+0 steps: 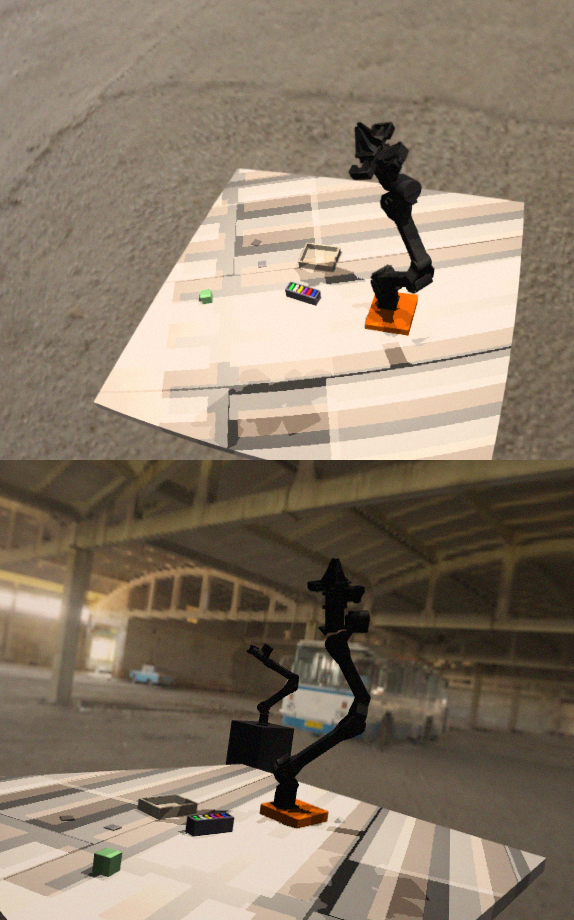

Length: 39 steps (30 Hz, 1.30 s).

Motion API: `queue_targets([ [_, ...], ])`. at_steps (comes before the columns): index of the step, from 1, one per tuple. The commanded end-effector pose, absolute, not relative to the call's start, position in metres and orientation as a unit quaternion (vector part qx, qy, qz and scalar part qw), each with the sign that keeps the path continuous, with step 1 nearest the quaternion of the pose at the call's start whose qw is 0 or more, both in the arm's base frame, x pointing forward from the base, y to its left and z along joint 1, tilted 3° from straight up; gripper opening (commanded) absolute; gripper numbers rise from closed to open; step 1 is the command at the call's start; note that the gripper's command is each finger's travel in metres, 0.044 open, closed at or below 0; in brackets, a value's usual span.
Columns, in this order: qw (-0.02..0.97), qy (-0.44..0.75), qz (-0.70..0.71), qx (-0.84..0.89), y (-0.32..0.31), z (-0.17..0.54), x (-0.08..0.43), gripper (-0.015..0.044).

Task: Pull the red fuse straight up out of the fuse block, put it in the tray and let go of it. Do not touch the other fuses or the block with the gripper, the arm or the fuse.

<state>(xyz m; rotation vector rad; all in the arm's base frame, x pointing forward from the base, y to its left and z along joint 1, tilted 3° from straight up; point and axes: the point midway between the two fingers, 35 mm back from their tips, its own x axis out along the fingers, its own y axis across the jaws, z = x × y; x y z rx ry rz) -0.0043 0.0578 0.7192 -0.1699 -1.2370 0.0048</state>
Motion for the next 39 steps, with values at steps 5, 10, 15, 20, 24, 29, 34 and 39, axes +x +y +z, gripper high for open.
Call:
queue_targets([
  [5,0.880,-0.463,0.006,0.107,-0.021,0.688,0.098,0.0060],
  [10,0.901,-0.375,0.000,0.219,-0.056,0.650,0.164,0.0060],
  [15,0.906,-0.296,-0.010,0.302,-0.074,0.610,0.214,0.0060],
  [20,0.895,-0.189,-0.028,0.404,-0.085,0.552,0.272,0.0060],
  [24,0.871,-0.094,-0.053,0.479,-0.086,0.495,0.313,0.0060],
  [29,0.825,0.026,-0.099,0.556,-0.076,0.418,0.351,0.0060],
  [34,0.764,0.143,-0.160,0.608,-0.058,0.338,0.371,0.0060],
  [39,0.691,0.255,-0.238,0.634,-0.033,0.258,0.369,0.0060],
])
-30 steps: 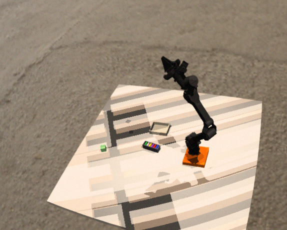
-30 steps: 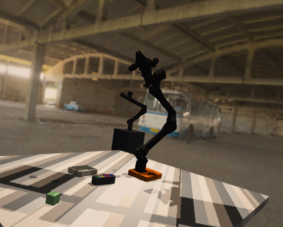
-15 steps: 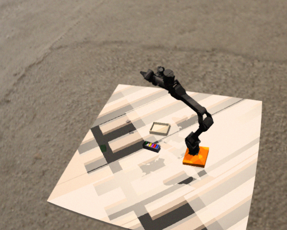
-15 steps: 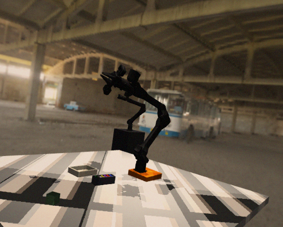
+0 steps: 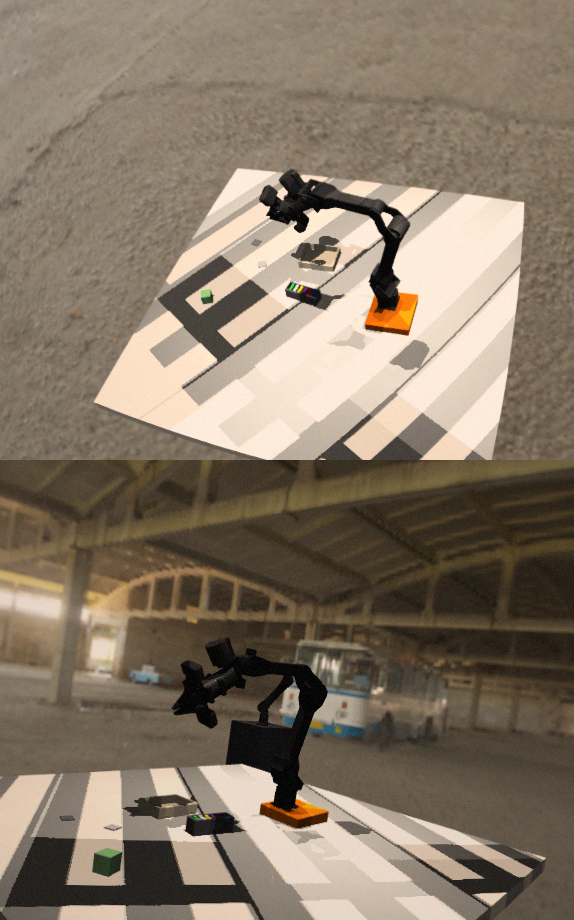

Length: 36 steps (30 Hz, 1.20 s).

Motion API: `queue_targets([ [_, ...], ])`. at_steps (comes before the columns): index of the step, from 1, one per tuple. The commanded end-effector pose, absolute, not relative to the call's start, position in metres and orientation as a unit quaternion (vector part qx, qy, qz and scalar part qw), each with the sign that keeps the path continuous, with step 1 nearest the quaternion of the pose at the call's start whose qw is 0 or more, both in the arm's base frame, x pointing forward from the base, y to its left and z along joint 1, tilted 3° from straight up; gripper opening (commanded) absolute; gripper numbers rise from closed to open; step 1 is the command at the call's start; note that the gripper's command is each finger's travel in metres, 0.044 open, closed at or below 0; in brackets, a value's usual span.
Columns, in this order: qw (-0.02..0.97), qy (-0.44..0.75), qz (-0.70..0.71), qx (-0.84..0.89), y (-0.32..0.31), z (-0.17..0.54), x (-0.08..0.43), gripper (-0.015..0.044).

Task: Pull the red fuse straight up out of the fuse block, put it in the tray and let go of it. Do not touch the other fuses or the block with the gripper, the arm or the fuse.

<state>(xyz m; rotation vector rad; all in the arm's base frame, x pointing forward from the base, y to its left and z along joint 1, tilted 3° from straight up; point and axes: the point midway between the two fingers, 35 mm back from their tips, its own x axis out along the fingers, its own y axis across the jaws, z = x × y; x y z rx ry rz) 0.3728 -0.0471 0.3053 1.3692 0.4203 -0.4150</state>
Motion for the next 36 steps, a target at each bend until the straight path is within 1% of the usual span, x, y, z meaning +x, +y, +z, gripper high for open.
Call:
queue_targets([
  [1,0.675,0.276,-0.255,0.635,-0.028,0.242,0.366,0.0060],
  [5,0.610,0.353,-0.330,0.628,-0.007,0.184,0.346,0.0060],
  [9,0.545,0.417,-0.410,0.601,0.011,0.134,0.314,0.0060],
  [14,0.479,0.466,-0.499,0.551,0.025,0.094,0.272,0.0060],
  [36,0.477,0.467,-0.502,0.550,0.027,0.080,0.278,0.0060],
])
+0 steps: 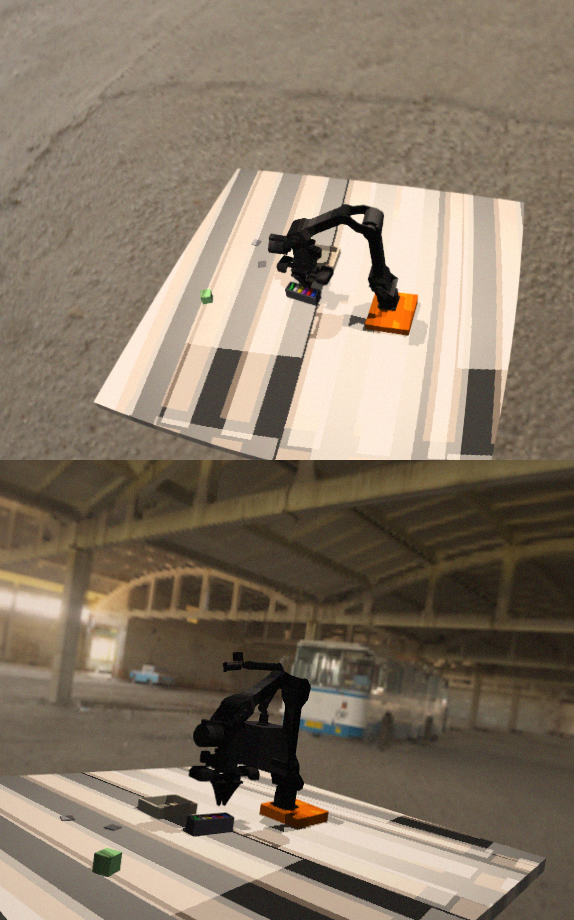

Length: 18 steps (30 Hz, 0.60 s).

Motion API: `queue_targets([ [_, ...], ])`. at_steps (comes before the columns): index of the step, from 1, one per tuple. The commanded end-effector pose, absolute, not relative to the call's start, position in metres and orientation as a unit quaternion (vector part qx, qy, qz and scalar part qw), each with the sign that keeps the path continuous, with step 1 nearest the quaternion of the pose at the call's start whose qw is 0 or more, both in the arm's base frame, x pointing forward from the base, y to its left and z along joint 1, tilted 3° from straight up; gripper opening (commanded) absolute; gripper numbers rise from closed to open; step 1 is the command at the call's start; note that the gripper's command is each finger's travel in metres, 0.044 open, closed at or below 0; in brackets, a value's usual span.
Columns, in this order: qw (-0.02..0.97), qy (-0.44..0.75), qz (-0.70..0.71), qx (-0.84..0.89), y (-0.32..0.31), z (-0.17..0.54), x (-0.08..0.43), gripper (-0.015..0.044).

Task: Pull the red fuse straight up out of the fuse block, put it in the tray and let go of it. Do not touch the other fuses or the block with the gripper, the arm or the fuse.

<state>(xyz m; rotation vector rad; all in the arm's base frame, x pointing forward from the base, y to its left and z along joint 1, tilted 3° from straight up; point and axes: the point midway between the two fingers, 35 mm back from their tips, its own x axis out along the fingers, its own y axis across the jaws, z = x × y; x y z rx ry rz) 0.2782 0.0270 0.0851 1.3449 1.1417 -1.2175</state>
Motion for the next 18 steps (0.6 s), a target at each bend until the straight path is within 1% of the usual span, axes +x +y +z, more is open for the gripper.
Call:
queue_targets([
  [1,0.477,0.467,-0.502,0.550,0.027,0.079,0.278,0.0060],
  [18,0.477,0.467,-0.502,0.550,0.027,0.063,0.279,0.0060],
])
